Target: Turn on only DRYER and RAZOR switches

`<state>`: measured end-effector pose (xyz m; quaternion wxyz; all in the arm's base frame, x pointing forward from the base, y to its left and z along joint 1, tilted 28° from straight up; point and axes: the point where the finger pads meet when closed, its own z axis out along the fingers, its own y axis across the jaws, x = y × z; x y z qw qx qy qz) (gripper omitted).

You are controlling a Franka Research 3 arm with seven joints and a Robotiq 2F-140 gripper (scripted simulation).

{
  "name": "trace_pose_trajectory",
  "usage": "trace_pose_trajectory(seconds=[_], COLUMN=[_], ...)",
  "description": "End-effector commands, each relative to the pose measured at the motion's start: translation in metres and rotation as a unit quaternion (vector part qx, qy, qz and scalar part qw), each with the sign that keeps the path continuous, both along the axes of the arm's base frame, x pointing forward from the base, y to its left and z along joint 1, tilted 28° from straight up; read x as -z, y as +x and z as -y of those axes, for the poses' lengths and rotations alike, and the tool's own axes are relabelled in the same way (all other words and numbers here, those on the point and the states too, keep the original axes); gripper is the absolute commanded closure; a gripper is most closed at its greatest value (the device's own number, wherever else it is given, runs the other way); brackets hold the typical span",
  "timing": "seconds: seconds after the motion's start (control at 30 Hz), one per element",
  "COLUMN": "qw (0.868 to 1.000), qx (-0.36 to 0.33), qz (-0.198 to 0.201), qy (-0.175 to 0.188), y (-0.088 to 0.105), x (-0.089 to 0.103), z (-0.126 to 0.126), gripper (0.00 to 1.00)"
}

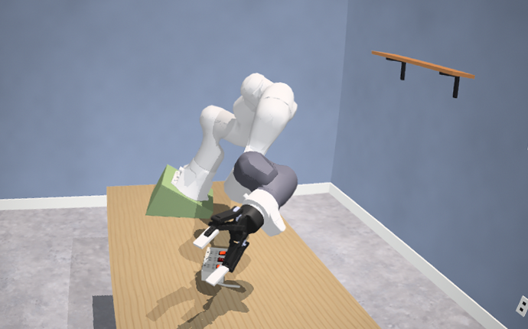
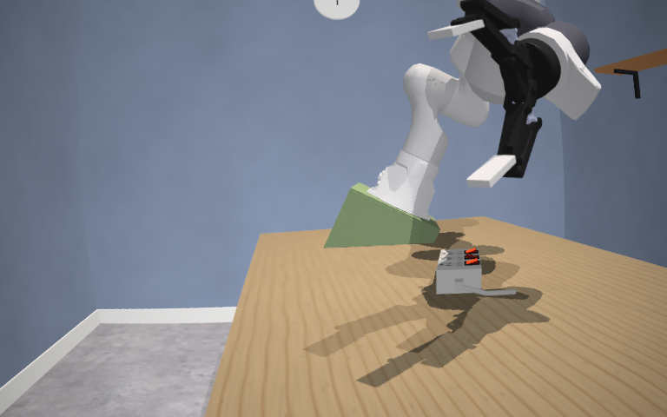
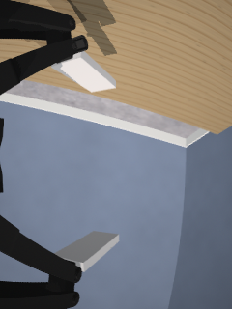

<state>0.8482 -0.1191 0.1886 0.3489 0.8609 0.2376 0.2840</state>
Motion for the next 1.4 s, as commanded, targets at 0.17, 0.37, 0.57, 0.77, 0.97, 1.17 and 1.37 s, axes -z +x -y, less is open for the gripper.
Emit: trace_pose_trajectory(seconds=[0.17,0.37,0.57,0.77,0.97,1.17,1.37], qw=[1.0,1.0,1.0,0.993,0.961,0.941,0.888], qx=[0.0,0.0,0.0,0.074,0.174,0.215,0.301], qz=[0.0,0.0,0.0,-0.002,-0.011,-0.016,-0.03], qy=[0.0,0.0,0.0,0.096,0.215,0.26,0.347], y=[0.0,0.0,0.0,-0.035,-0.087,-0.11,-0.161], x=[0.0,0.0,0.0,0.01,0.025,0.031,0.044], z=[0.0,0.0,0.0,-0.007,-0.024,-0.033,-0.056], gripper=[0.0,0.0,0.0,0.0,0.0,0.0,0.0])
